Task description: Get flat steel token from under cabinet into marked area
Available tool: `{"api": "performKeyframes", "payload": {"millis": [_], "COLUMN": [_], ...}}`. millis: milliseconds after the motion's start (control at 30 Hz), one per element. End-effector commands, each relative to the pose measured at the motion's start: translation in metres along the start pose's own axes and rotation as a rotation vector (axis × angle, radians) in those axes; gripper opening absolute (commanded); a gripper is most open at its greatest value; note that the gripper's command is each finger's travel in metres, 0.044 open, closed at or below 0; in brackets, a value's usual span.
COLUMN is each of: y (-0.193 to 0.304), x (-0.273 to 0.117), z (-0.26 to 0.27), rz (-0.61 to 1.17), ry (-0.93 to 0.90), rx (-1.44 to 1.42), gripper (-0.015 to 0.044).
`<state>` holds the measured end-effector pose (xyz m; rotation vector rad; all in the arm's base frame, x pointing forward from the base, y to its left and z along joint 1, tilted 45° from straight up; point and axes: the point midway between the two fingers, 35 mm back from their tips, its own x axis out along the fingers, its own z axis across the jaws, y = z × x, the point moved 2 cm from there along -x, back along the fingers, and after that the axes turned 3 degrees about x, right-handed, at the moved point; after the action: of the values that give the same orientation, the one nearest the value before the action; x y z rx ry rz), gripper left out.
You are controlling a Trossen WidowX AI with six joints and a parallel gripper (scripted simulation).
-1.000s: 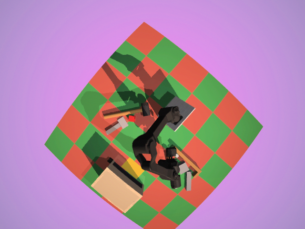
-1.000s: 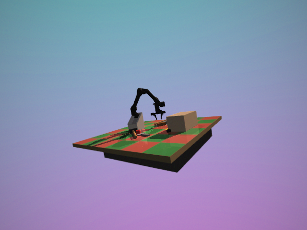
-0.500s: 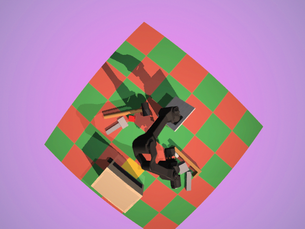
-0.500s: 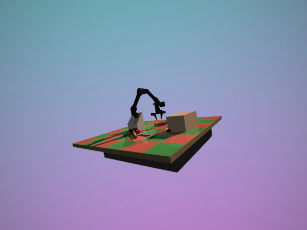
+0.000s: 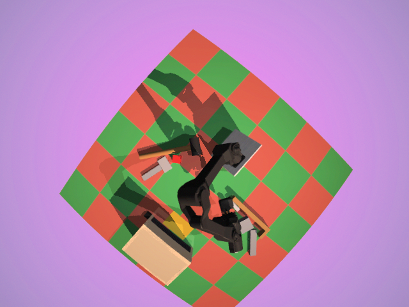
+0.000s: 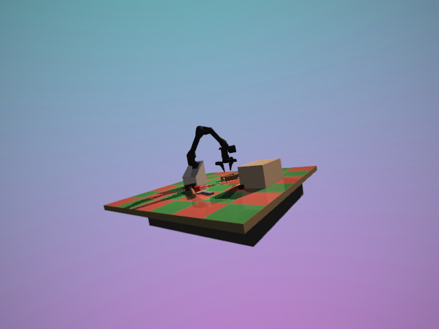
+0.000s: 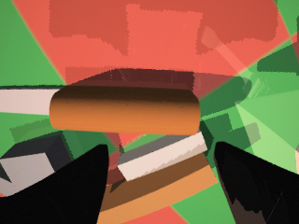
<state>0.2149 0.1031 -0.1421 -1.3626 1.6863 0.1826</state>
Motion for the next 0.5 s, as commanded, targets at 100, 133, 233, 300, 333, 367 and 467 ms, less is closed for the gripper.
{"api": "performKeyframes", "payload": {"millis": [100, 133, 233, 300, 333, 367, 467], "y": [0.0001, 0.0001, 0.0001, 0.0001, 0.0001, 0.0001, 0.0001], "x": [-0.0003, -0.0003, -0.0003, -0.0003, -0.0003, -0.0003, -0.0003], "z": [0.0000, 0.0000, 0.0000, 0.0000, 0.0000, 0.0000, 0.0000], "rz": [0.003, 0.003, 0.003, 0.003, 0.003, 0.003, 0.003], "ry": [0.000, 0.000, 0.000, 0.000, 0.000, 0.000, 0.000], "rx": [-0.063, -0.070, -0.094, -0.110, -0.118, -0.125, -0.149], "gripper": [0.0270, 0.0270, 0.0270, 0.0270, 0.0270, 0.0270, 0.0270]}}
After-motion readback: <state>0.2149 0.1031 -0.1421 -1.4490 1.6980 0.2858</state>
